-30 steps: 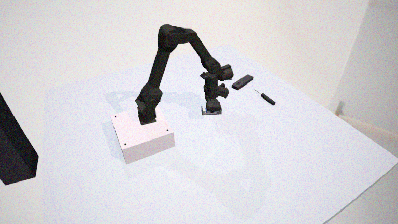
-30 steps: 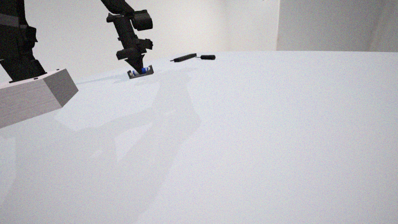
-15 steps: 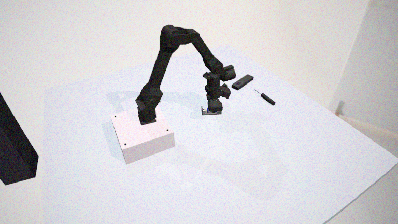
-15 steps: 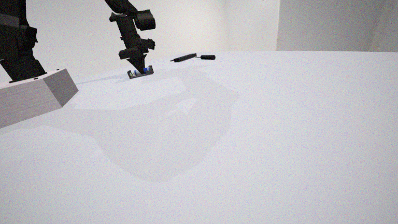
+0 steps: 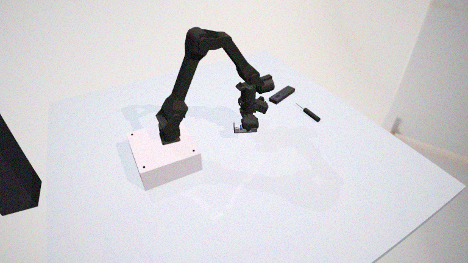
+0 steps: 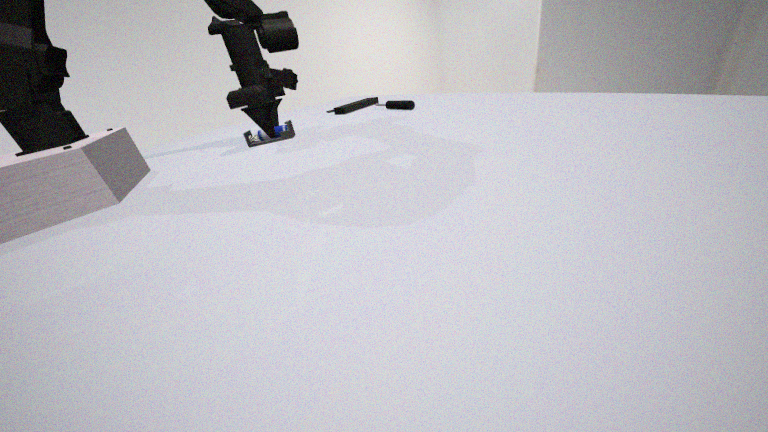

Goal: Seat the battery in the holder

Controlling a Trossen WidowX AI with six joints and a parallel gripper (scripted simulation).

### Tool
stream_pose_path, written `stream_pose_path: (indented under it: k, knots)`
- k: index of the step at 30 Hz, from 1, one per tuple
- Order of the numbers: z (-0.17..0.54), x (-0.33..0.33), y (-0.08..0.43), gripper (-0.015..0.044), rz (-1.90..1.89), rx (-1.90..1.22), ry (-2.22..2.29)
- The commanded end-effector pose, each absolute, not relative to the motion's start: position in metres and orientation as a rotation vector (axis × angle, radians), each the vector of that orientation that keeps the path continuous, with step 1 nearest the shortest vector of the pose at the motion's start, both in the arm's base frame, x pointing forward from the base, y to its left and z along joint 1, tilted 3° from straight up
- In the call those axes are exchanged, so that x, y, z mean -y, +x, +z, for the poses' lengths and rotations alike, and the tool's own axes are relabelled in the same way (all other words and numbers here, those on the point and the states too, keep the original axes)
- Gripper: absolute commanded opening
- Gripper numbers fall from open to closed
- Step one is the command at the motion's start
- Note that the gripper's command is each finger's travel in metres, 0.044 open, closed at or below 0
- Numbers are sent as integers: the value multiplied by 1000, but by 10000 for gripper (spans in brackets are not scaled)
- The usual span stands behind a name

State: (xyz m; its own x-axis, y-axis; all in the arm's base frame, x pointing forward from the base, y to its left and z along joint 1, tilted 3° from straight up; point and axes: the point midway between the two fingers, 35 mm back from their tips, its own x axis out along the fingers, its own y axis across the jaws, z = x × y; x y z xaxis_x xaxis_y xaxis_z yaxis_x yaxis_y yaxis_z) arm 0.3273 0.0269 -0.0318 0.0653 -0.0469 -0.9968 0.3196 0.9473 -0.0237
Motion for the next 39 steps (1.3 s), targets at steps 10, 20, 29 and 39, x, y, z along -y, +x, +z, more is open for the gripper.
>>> stream_pose_path:
  k: [10,20,29,39]
  knots:
    - [-14,-28,327,230,-279,-1482,223]
    - [55,-31,324,440,-279,-1482,225]
    - [55,-31,324,440,-279,-1482,225]
    - [55,-31,324,440,-279,-1482,225]
